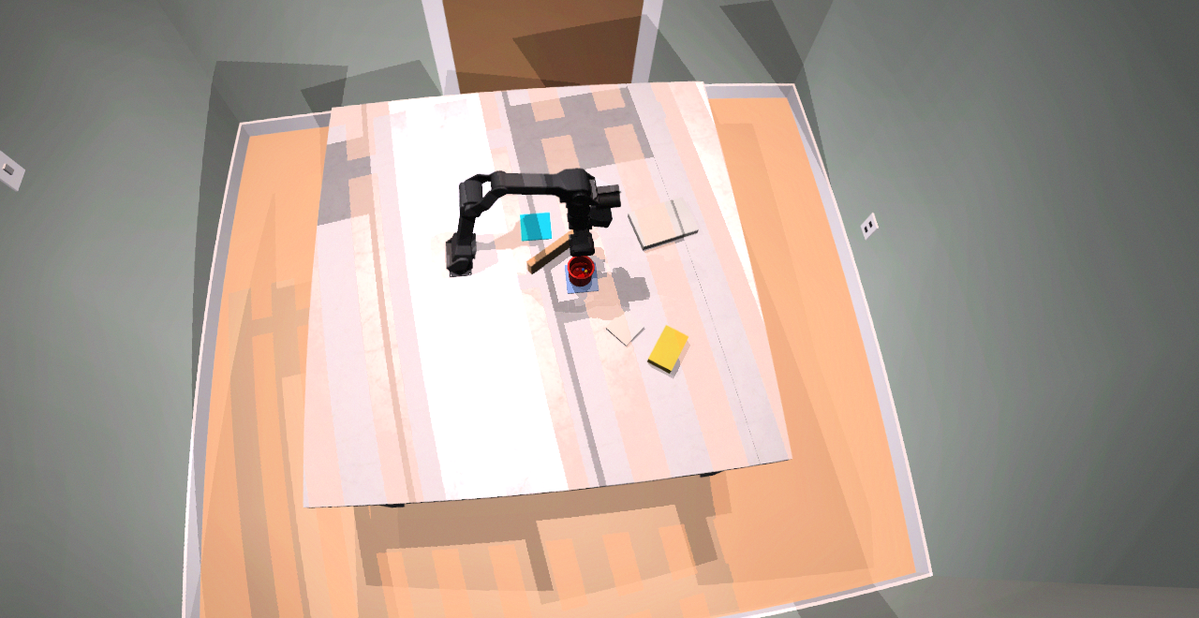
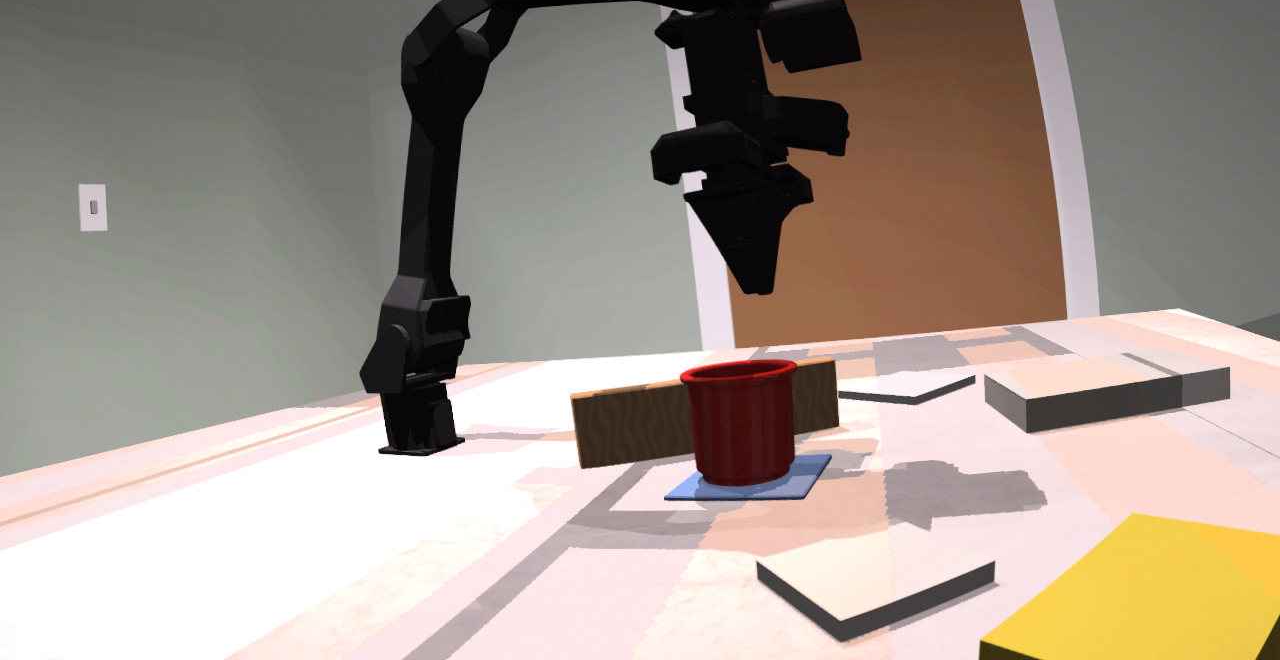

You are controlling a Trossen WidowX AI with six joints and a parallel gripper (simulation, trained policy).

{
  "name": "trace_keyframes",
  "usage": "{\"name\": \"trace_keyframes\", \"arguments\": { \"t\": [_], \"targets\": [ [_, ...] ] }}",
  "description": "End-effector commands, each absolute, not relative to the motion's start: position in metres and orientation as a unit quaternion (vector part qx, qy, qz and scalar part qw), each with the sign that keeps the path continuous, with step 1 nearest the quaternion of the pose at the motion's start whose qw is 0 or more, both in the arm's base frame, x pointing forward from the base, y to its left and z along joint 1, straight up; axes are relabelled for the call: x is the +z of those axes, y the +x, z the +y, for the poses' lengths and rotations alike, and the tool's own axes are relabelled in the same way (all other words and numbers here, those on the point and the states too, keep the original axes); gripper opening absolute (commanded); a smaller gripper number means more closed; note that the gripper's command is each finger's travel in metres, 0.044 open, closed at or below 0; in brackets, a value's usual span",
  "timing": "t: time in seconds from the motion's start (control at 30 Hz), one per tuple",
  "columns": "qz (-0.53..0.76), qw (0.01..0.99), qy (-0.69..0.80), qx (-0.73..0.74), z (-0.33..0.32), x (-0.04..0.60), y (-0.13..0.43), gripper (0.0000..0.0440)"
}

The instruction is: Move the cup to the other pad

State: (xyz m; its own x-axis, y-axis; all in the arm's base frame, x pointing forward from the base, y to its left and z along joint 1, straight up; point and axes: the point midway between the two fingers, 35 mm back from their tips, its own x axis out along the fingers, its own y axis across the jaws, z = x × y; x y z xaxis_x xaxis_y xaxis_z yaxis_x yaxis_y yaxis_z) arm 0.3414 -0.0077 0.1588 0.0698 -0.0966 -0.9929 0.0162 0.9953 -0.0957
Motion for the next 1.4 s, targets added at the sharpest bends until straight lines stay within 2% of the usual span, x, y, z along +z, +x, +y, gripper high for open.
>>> {"name": "trace_keyframes", "arguments": {
  "t": [0.0, 0.77, 0.8, 1.03, 1.37],
  "targets": [
    [0.694, 0.718, -0.04, -0.037, -0.015, 0.148, 0.34, 0.0143],
    [0.738, 0.667, -0.092, 0.036, -0.038, 0.065, 0.33, 0.0176],
    [0.739, 0.665, -0.096, 0.042, -0.038, 0.062, 0.33, 0.0165],
    [0.743, 0.651, -0.13, 0.083, -0.041, 0.05, 0.325, 0.0],
    [0.736, 0.644, -0.166, 0.126, -0.04, 0.069, 0.324, 0.0002]
  ]
}}
